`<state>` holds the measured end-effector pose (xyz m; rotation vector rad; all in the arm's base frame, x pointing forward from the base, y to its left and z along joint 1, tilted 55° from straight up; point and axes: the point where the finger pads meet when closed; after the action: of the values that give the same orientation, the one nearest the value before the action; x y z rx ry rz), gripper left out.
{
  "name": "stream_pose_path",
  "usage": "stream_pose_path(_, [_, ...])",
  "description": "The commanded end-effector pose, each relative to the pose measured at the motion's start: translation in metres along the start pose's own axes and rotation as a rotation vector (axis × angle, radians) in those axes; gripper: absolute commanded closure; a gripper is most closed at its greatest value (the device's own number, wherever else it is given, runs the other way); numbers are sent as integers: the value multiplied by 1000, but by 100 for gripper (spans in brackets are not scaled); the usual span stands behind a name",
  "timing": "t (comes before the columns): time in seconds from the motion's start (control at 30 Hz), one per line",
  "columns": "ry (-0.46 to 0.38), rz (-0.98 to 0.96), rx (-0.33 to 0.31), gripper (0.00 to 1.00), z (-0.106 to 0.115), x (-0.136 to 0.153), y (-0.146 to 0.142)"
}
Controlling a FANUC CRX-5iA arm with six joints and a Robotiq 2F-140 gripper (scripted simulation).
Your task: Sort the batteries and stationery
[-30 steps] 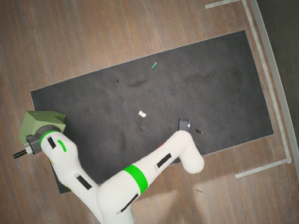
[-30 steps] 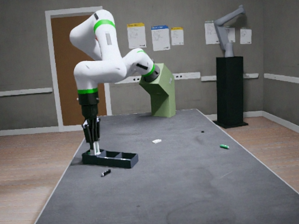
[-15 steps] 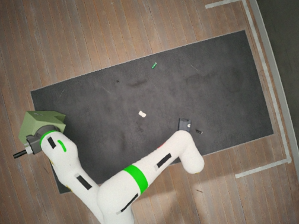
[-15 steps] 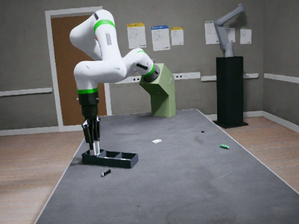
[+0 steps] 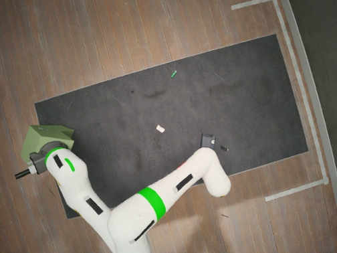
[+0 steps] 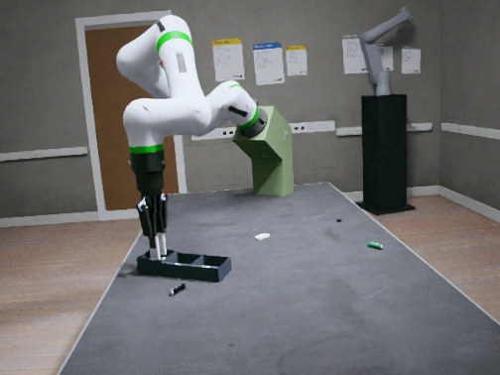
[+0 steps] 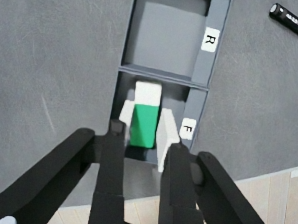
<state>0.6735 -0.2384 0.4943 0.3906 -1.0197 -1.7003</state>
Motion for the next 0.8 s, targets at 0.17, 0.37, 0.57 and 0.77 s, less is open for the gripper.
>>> stream_pose_path(0.17, [0,0,0,74,11,0,0])
stream_pose_path(0.37, [0,0,0,74,19,0,0])
stream_pose_path(0.57, [0,0,0,74,32,0,0])
stream_pose_path(0.77, [0,0,0,74,32,0,0])
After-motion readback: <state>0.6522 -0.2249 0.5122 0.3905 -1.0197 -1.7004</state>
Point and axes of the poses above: the point where the finger pads meet when closed, its own z axis back along the fingers, its own y axis across the jaws, x = y × z, and after that the axes turned 4 degrees about z, right-handed
